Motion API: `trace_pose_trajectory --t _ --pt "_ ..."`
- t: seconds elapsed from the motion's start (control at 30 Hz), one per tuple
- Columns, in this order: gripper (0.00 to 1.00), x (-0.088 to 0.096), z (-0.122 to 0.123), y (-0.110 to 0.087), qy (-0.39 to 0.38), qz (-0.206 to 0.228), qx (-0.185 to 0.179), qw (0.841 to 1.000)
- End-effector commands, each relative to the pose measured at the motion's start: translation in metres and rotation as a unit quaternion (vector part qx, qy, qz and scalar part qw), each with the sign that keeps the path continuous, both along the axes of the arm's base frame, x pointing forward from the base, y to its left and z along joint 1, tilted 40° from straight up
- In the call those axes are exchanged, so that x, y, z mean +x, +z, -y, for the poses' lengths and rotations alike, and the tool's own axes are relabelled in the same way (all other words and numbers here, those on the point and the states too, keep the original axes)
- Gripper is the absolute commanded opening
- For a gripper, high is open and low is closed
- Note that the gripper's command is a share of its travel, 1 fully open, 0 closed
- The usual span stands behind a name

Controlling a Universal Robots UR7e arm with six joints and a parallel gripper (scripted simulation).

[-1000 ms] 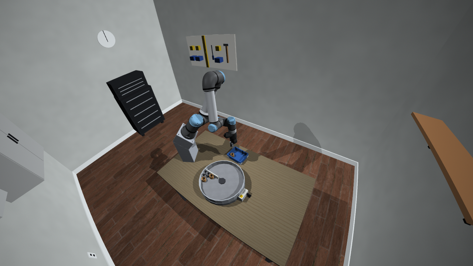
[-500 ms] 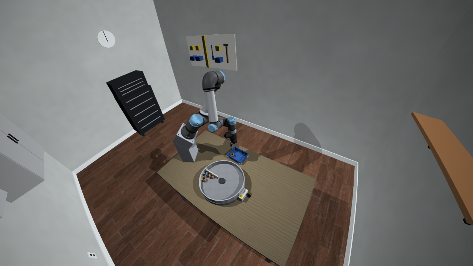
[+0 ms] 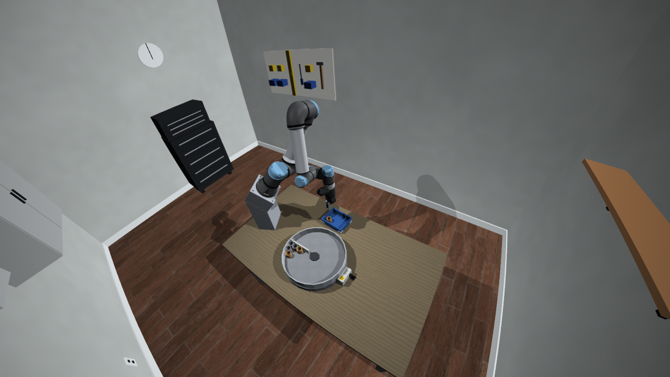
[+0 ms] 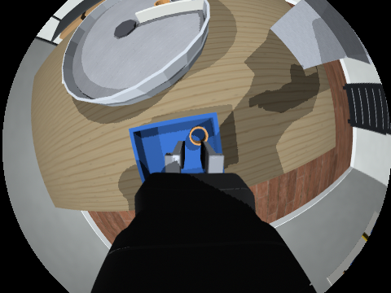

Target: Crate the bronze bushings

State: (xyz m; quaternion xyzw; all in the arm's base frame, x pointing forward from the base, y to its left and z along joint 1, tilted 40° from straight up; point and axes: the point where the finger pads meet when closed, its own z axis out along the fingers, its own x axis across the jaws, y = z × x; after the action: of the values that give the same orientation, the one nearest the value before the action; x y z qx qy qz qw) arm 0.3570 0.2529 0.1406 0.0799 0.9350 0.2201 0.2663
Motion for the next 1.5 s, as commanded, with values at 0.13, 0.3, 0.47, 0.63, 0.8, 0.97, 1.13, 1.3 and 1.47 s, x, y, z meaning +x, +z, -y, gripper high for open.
trace_pose_trajectory --t 0.13,0.3,0.47,0.63,0.8,0.97,1.13,1.3,1.47 --pt "0.47 0.0 0.0 0.0 0.0 0.001 0.0 1.0" --pt "0.47 0.0 0.0 0.0 0.0 0.001 0.0 1.0" --pt "0.47 0.0 0.0 0.0 0.0 0.001 0.0 1.0" --pt "0.47 0.0 0.0 0.0 0.0 0.001 0.0 1.0" --pt "0.45 0.006 0.032 -0.015 0.0 0.0 0.0 1.0" --pt "0.45 0.009 0.054 -0.025 0.0 0.0 0.0 1.0" --pt "0.45 0.009 0.054 -0.025 0.0 0.0 0.0 1.0" --pt "0.45 0.011 0.065 -0.029 -0.001 0.0 0.0 1.0" --pt "0.45 0.018 0.108 -0.049 -0.001 0.0 0.0 1.0"
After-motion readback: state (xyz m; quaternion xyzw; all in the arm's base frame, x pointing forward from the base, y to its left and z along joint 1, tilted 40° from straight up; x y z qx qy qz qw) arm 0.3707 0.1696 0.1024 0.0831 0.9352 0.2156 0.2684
